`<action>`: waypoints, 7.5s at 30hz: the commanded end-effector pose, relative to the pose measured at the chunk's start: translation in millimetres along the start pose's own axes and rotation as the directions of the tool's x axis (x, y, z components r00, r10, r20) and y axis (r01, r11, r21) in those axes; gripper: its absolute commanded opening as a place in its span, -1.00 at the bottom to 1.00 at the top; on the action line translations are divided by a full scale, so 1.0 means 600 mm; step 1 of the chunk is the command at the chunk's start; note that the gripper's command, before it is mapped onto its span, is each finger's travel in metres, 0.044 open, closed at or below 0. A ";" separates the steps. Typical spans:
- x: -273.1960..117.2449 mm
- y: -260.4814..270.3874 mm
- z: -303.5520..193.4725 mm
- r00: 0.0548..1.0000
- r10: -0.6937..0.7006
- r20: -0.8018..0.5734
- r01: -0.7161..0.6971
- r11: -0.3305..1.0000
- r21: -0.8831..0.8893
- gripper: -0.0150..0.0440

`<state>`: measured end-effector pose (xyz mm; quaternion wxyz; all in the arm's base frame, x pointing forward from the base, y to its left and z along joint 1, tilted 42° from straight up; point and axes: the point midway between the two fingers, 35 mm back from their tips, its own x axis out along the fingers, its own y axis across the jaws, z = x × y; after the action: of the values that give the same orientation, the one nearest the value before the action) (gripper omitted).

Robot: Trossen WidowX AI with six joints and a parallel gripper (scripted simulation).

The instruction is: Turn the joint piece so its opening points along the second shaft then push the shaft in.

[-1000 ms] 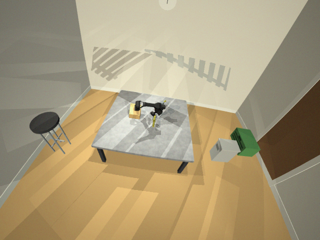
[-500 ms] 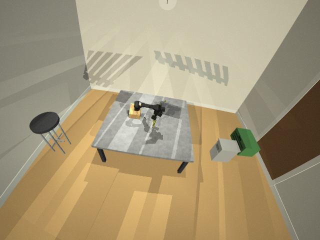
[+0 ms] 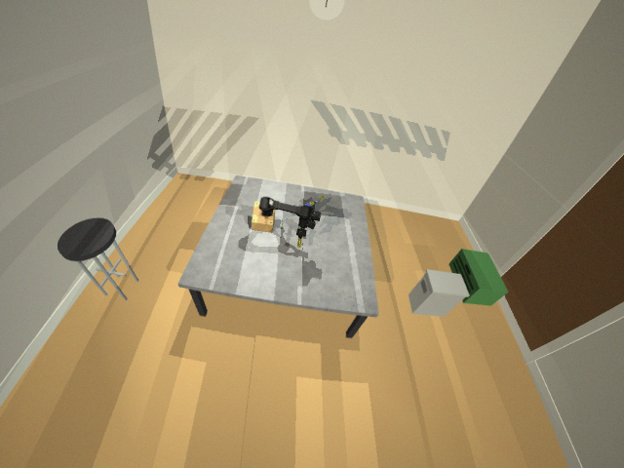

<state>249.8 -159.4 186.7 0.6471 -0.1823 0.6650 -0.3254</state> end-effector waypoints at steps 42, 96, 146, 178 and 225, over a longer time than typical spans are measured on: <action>0.110 -0.011 -0.004 0.996 -0.003 0.087 -0.086 0.133 0.987 1.00; 0.166 -0.010 -0.001 0.996 -0.009 0.094 -0.093 0.016 0.996 -0.15; 0.167 -0.010 -0.001 1.000 -0.011 0.028 -0.028 0.014 1.000 -0.49; 0.168 0.070 -0.002 1.000 -0.007 0.003 -0.003 0.015 1.000 -0.49; 0.169 0.171 -0.004 1.000 -0.007 0.002 -0.002 0.012 1.000 -0.49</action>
<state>256.0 -152.1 42.5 0.5898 0.3226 0.2420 -0.6996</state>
